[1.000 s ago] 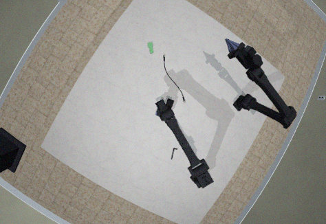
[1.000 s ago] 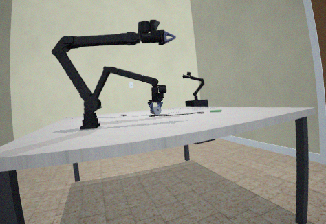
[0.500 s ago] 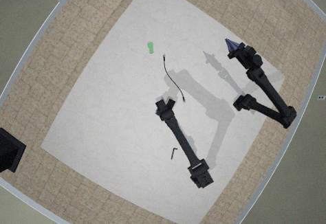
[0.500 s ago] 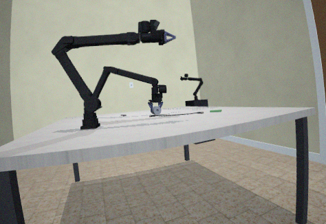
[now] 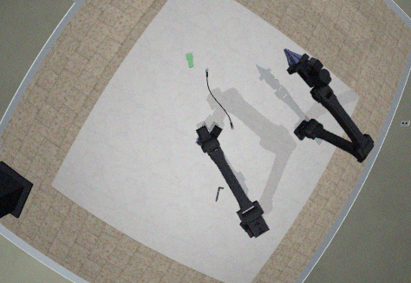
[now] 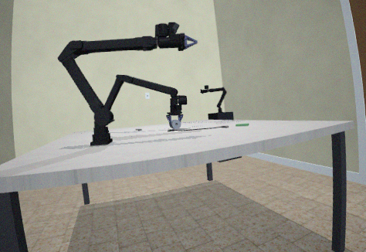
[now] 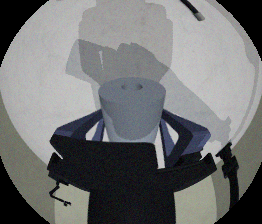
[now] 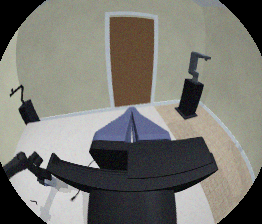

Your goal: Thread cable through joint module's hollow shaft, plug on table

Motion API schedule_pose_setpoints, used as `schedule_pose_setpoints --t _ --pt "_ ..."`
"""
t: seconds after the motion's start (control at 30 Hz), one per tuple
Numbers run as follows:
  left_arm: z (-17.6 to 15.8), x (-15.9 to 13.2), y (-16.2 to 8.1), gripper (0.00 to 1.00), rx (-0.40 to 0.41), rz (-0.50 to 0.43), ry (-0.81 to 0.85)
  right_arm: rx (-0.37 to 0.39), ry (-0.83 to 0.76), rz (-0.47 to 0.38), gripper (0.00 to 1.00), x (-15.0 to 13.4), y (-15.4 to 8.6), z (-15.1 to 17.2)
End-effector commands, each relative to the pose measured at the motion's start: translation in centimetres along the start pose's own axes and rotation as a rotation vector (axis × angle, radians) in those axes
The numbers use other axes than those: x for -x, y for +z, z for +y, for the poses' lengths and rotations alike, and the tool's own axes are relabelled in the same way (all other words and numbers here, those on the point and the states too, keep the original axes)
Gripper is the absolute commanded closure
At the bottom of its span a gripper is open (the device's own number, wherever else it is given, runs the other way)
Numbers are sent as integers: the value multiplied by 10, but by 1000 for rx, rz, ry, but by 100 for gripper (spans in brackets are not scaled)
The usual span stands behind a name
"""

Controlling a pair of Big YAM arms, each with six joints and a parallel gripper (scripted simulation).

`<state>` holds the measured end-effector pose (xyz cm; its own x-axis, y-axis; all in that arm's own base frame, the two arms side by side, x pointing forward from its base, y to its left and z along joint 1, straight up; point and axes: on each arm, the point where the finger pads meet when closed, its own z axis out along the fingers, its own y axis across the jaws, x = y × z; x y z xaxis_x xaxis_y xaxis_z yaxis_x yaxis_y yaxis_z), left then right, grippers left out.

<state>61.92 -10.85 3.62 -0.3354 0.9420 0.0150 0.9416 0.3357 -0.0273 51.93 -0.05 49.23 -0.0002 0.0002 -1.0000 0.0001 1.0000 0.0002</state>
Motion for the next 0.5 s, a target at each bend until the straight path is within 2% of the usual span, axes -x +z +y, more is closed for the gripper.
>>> schedule_pose_setpoints --t 0.0,0.47 --pt "19 19 -78 30 129 -78 25 9 -13 -55 100 39 -3 6" --pt "19 18 -79 30 126 -75 23 9 -13 -56 100 39 -3 6"
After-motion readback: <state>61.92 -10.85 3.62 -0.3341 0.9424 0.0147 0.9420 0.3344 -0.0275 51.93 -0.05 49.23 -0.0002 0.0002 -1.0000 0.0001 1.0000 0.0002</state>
